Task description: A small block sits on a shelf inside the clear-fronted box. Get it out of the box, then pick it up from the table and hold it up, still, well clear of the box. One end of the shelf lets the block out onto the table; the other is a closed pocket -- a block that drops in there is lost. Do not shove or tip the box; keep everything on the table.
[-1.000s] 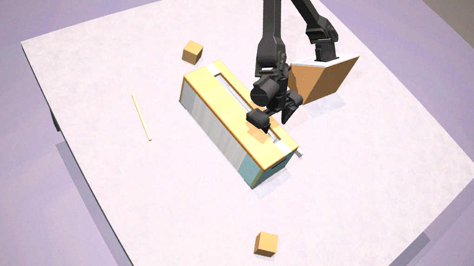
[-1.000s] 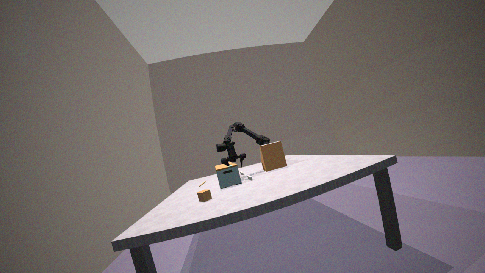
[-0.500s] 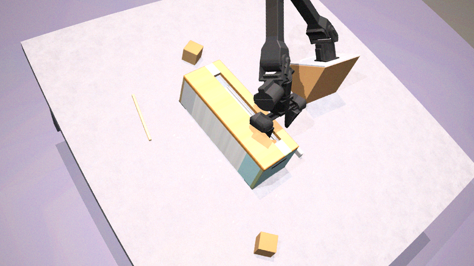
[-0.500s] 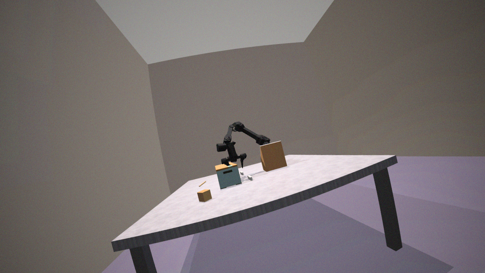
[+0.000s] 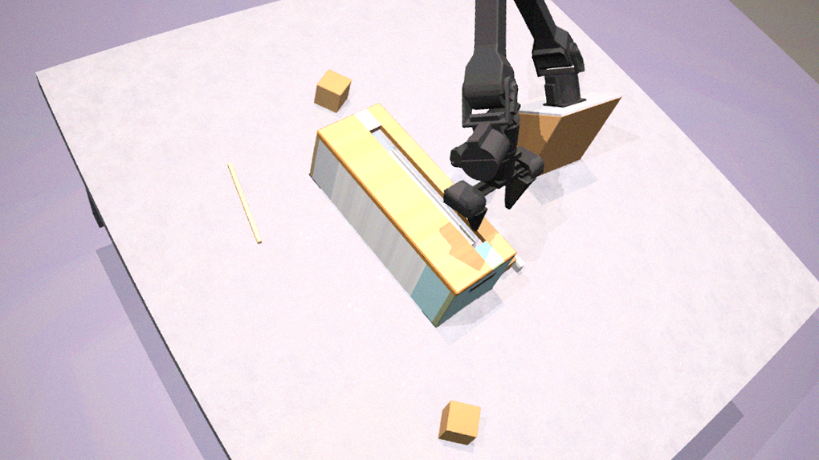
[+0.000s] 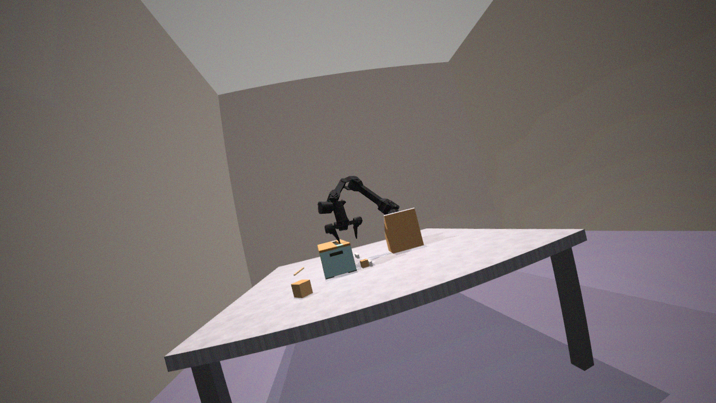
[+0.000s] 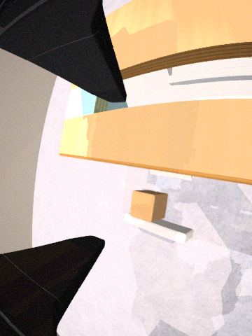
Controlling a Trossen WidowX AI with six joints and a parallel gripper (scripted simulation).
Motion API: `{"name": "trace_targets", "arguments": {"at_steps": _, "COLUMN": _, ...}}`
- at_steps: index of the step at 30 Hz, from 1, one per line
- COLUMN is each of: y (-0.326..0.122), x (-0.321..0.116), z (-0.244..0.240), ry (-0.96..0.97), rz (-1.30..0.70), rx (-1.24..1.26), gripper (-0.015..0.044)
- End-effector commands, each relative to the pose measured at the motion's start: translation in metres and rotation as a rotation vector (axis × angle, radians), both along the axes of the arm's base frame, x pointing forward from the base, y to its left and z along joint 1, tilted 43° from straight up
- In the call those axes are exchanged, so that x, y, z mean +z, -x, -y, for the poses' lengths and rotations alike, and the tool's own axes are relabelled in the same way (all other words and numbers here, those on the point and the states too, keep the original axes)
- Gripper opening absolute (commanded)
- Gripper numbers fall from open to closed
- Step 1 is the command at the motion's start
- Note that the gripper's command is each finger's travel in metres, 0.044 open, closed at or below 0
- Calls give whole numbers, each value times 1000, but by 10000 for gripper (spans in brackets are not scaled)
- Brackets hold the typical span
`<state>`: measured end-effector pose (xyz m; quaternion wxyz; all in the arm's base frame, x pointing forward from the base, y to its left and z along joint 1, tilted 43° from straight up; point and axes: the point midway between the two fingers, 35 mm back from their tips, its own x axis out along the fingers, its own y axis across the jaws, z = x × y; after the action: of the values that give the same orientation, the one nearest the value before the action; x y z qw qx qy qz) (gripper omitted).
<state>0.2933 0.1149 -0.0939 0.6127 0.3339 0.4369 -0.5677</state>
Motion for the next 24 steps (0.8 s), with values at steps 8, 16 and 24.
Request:
{"name": "trace_targets", "arguments": {"at_steps": 8, "y": 1, "x": 5, "z": -32, "ry": -20, "rz": -82, "rx": 329, "gripper": 285}}
{"name": "trace_targets", "arguments": {"at_steps": 16, "y": 11, "x": -1, "z": -37, "ry": 68, "rz": -375, "rx": 1049, "gripper": 285}}
{"name": "trace_targets", "arguments": {"at_steps": 24, "y": 21, "x": -6, "z": -43, "ry": 196, "rz": -767, "rx": 1804, "gripper": 285}}
